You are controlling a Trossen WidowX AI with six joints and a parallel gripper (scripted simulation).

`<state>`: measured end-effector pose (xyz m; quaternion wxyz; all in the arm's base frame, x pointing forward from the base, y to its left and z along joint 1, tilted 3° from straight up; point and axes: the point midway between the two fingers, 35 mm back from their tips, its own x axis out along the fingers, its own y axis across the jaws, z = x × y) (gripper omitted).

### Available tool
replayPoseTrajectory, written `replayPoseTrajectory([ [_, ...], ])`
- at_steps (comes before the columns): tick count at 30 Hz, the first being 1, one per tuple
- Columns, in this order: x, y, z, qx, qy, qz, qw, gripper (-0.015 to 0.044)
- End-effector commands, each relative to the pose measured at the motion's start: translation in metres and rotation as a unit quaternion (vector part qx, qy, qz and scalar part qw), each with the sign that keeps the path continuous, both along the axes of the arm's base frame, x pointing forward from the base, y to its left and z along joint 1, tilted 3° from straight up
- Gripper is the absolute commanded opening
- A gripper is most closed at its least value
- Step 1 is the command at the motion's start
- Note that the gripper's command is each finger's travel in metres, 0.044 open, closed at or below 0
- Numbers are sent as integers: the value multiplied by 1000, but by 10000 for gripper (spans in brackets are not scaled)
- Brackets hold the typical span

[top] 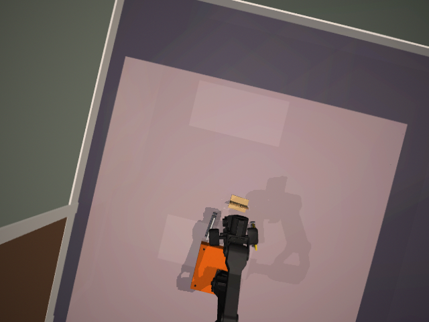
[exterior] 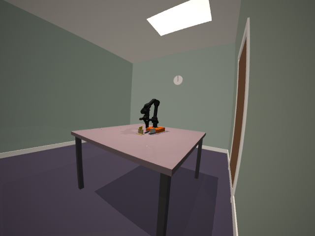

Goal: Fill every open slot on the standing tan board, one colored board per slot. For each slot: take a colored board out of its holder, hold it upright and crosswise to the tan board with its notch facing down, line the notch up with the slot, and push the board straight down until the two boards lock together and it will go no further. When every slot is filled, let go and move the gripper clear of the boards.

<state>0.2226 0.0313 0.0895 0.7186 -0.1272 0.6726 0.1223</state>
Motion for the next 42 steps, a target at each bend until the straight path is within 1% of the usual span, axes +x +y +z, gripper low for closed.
replayPoseTrajectory([
  [1, 0, 0, 10, 1, -3, 0, 1000, 0],
  [9, -1, 0, 28, 1, -3, 0, 1000, 0],
  [13, 1, 0, 30, 1, -3, -2, 1000, 0],
  [42, 74, 1, 43, 8, -5, -101, 995, 0],
])
